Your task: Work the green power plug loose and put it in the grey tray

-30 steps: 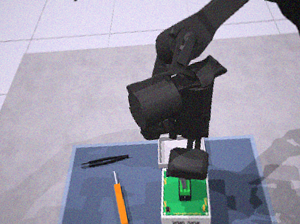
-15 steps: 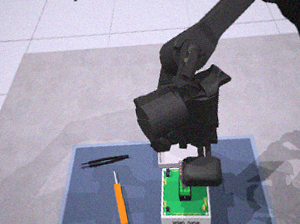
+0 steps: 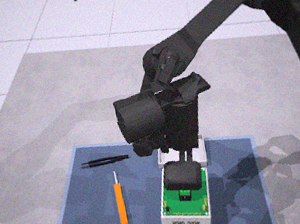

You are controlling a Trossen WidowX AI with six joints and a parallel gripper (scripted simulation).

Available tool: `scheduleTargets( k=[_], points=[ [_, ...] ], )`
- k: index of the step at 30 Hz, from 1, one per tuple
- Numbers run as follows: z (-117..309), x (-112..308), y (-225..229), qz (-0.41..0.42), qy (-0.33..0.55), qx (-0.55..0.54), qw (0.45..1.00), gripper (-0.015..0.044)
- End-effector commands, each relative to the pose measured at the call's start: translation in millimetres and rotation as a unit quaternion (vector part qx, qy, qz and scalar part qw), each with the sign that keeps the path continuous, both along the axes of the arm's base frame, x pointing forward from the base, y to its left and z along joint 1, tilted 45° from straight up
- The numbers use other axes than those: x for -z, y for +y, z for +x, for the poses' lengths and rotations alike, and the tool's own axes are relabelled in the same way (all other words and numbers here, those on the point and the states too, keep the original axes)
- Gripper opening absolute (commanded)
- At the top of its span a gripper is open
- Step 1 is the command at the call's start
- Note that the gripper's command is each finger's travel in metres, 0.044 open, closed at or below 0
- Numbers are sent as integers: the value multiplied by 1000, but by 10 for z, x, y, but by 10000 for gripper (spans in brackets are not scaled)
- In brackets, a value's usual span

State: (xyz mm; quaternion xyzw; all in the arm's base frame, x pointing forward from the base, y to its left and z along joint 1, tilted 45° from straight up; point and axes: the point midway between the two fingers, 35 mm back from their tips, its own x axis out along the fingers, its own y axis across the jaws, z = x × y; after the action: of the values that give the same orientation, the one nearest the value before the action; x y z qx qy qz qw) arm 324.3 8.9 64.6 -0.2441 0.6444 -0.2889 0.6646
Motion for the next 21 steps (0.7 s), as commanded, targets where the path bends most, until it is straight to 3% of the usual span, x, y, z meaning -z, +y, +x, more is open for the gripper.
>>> scheduleTargets(
  k=[1,21],
  points=[
    [36,-14,5,-3,0,-4,1000,430],
    [23,195,-178,-3,0,-4,1000,430]
  ],
)
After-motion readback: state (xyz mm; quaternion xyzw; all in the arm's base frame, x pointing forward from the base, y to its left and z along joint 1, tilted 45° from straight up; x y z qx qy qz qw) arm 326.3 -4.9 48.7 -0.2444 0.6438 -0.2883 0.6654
